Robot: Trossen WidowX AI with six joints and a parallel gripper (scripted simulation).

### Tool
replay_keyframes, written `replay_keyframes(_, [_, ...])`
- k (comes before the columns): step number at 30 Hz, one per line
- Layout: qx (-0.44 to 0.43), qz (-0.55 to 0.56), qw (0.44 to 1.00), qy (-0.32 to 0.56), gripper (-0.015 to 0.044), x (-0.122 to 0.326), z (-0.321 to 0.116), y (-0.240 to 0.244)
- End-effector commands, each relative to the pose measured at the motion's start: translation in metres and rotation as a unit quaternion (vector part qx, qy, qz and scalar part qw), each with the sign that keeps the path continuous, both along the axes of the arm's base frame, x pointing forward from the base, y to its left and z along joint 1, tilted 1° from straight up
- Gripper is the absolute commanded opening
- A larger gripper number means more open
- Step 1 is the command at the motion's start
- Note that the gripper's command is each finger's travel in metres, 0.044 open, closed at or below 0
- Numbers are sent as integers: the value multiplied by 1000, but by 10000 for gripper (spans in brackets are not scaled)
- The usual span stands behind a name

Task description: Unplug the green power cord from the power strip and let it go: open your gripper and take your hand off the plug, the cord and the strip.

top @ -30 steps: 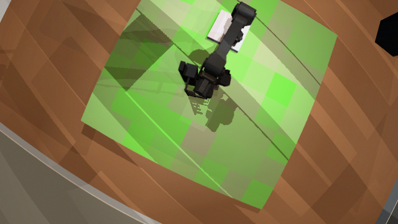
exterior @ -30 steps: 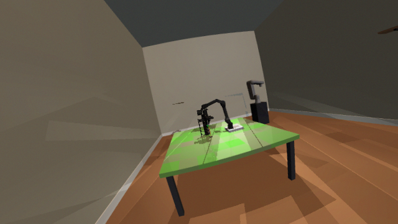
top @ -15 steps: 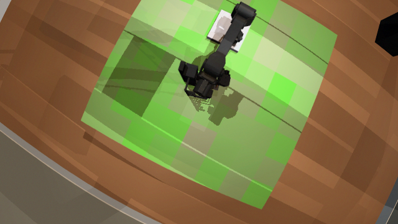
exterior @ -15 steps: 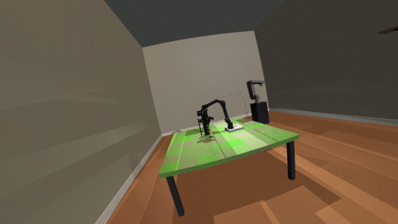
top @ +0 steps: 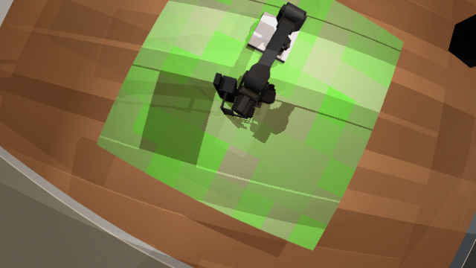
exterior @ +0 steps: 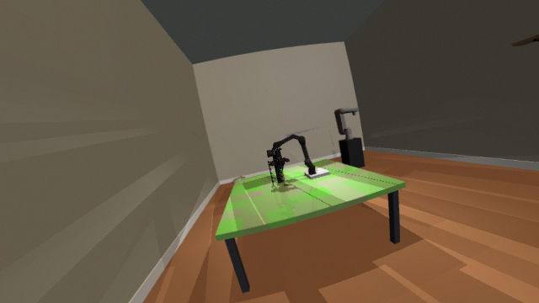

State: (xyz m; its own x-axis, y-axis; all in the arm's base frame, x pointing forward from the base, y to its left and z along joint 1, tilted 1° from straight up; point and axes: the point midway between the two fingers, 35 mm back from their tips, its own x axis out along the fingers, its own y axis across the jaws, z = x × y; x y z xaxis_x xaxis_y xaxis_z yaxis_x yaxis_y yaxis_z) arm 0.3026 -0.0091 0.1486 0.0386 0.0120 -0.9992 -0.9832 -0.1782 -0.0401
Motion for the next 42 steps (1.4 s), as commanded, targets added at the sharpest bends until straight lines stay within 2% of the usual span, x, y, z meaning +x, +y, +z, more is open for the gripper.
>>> replay_keyframes(1, [4, 1, 1000, 0, 0, -1, 0, 10])
replay_keyframes(28, [5, 3, 1000, 1, 0, -10, 2, 54])
replay_keyframes(42, [4, 3, 1000, 1, 368, -9, 0, 43])
